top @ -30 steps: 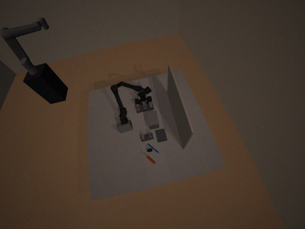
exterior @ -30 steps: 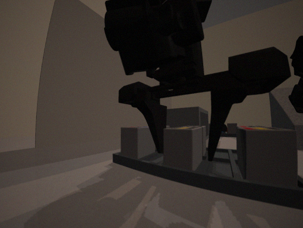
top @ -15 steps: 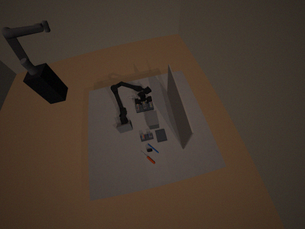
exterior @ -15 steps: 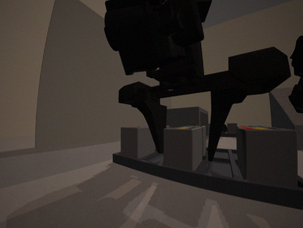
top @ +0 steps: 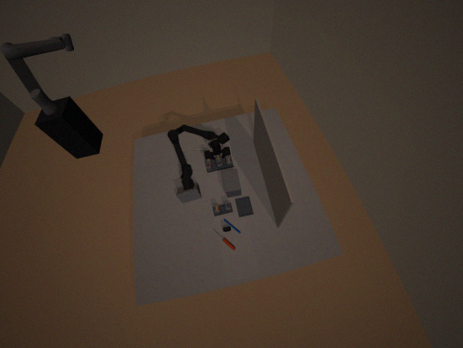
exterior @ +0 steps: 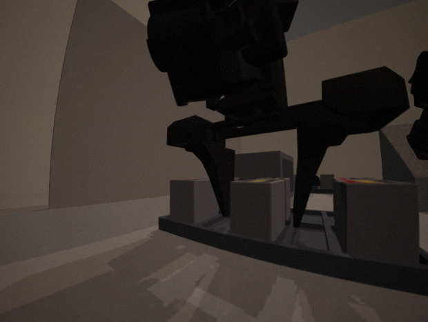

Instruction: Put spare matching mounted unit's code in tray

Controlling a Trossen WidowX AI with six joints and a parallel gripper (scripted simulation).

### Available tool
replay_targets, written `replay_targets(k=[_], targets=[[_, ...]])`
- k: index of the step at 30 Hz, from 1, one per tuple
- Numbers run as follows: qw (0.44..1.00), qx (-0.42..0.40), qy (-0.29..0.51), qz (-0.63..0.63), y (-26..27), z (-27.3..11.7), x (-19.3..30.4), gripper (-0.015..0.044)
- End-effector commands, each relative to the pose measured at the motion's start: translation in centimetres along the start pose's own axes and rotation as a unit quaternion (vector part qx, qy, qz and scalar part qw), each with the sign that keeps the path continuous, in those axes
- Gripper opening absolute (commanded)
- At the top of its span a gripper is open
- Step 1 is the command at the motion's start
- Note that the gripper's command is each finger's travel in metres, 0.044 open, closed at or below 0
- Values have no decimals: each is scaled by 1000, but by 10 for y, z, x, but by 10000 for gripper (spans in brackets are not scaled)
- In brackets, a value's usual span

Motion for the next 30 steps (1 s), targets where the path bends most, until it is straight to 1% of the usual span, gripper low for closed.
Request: replay_targets(k=[1, 13, 18, 26, 30], targets=[[1000, 1, 3, 3, 0, 1, 1, 300], [1000, 1, 3, 3, 0, 1, 1, 300], [1000, 0, 0, 0, 0, 0, 0, 169], [1000, 0, 0, 0, 0, 0, 0, 115], [1000, 0, 0, 0, 0, 0, 0, 10]])
Point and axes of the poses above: the point midway between the two fingers, 35 mm back from their tips, its own z axis out along the fingers, its own y axis across the jaws, x = y × z, the point moved 8 cm from there along -z, back along the fingers, and after that the axes turned 6 degrees about z, right-handed, at the moved point
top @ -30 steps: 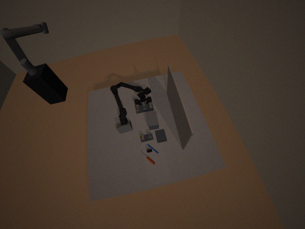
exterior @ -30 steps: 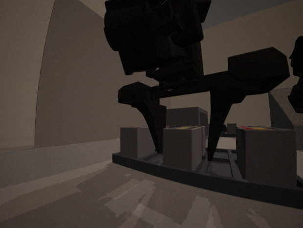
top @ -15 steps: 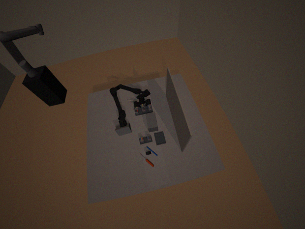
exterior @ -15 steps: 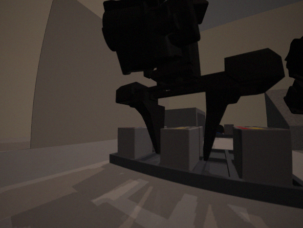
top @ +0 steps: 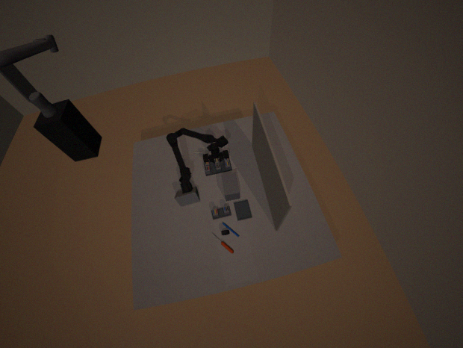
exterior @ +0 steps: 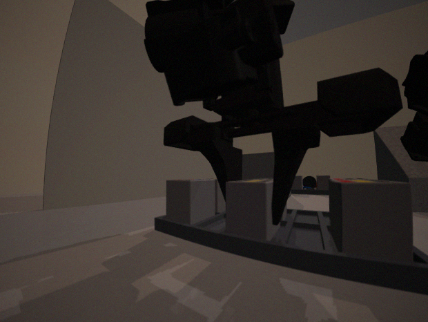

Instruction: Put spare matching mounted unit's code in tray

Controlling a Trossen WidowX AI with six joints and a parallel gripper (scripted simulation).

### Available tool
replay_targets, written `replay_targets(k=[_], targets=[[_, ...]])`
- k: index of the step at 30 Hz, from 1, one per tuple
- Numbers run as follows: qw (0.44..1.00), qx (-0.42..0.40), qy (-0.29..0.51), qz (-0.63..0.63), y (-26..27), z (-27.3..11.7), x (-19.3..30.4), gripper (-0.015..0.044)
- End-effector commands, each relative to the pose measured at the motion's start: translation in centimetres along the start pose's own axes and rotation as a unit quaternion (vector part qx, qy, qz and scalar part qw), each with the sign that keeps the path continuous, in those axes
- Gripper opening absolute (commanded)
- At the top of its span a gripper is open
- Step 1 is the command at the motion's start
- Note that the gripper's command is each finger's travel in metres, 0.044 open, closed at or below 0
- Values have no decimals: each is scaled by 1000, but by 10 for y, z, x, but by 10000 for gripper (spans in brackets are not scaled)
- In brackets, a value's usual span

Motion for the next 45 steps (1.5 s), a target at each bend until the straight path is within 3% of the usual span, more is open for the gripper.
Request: replay_targets(k=[1, 9, 22, 36, 45], targets=[[1000, 0, 0, 0, 0, 0, 0, 0], [1000, 0, 0, 0, 0, -1, 0, 0], [1000, 1, 5, 3, -1, -75, 1, 0], [1000, 0, 8, 8, 0, -77, 3, 0], [1000, 10, 7, -1, 1, -119, -3, 0]])
Point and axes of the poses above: the point midway between the two fingers, 35 mm back from their tips, its own z axis out along the fingers, its own y axis across the jaws, x = y × z, the point moved 8 cm from there along -z, back along the fingers, and after that the axes turned 6 degrees about z, right-handed, at the moved point
